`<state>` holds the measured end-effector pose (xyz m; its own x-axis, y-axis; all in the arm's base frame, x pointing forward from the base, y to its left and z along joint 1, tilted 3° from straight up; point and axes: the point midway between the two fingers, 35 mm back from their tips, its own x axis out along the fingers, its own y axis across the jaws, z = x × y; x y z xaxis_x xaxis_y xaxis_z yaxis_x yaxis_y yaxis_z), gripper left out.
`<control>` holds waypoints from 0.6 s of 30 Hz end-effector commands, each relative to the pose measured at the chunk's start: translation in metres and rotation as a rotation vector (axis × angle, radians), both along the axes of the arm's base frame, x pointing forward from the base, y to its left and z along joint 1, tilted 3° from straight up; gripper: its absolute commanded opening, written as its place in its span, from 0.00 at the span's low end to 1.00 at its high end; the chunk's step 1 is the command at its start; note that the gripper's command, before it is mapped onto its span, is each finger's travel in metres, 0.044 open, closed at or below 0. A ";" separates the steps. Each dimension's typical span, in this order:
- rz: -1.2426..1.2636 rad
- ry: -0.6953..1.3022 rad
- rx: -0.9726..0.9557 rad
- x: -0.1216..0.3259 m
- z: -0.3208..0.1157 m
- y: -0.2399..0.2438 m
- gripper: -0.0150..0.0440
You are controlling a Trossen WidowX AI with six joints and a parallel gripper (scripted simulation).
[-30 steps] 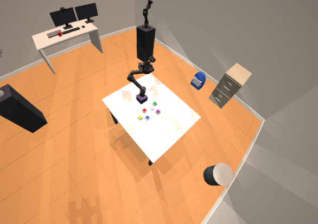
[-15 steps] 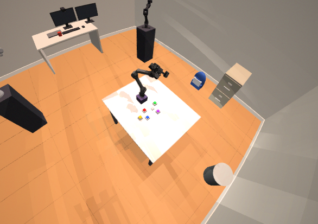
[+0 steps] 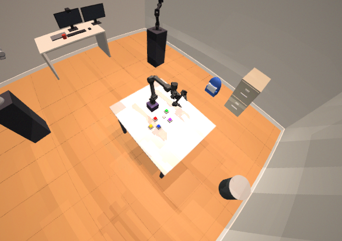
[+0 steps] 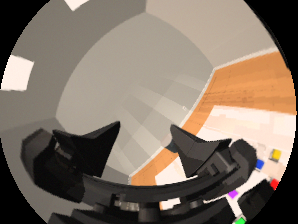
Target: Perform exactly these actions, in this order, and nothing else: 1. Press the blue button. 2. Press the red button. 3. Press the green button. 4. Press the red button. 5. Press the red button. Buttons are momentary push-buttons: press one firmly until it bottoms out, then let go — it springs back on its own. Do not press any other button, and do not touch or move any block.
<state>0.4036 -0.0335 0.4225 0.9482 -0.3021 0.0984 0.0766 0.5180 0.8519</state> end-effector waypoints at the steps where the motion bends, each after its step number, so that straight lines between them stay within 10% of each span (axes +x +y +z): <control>1: -0.024 0.341 -0.226 0.022 -0.068 -0.031 0.93; 18: 0.579 1.491 -0.609 -0.068 -0.309 -0.128 0.93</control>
